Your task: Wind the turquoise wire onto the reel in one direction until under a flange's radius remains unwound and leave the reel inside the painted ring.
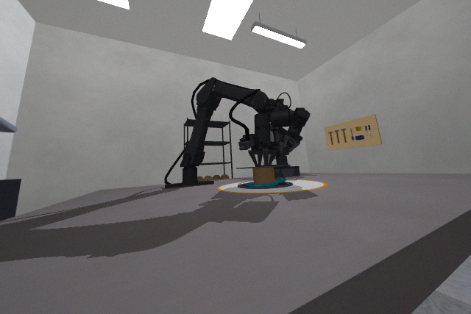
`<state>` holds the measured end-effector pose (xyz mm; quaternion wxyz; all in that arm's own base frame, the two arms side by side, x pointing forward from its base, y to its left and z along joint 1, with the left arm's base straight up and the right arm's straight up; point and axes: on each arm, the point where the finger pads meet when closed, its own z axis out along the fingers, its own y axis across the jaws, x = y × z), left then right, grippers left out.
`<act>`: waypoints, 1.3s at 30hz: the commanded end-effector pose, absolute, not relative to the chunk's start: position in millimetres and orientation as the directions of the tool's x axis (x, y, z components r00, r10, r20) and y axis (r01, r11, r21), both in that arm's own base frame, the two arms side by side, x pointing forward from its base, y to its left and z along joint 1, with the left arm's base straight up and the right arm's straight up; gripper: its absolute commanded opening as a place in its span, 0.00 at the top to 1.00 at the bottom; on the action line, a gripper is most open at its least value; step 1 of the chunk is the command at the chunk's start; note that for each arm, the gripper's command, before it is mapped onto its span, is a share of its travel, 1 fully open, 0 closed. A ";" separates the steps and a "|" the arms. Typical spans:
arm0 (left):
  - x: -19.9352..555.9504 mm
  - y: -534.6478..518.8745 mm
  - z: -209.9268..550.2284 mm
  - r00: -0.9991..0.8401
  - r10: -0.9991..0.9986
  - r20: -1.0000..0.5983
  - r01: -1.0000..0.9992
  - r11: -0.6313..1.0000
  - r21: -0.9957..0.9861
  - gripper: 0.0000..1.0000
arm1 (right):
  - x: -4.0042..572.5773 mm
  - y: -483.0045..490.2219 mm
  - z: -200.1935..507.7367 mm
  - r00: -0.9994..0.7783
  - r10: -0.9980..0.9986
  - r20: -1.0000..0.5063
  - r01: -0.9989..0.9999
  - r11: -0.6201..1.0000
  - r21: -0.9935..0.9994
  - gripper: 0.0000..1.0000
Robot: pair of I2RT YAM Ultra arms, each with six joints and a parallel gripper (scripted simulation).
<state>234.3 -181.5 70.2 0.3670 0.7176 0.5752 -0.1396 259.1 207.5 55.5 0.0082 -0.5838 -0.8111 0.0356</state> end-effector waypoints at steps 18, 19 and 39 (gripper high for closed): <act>239.3 -186.1 84.7 0.371 0.758 -0.537 0.903 -0.159 0.399 0.75 | 270.2 219.1 67.0 -0.304 0.953 0.000 0.953 0.304 0.000 0.48; 239.3 -186.1 84.7 0.371 0.758 -0.537 0.903 -0.159 0.399 0.75 | 270.2 219.1 67.0 -0.304 0.953 0.000 0.953 0.304 0.000 0.48; 242.3 -180.6 91.3 0.287 0.791 -0.540 0.927 -0.088 0.364 0.75 | 270.2 219.1 67.0 -0.304 0.953 0.000 0.953 0.304 0.000 0.48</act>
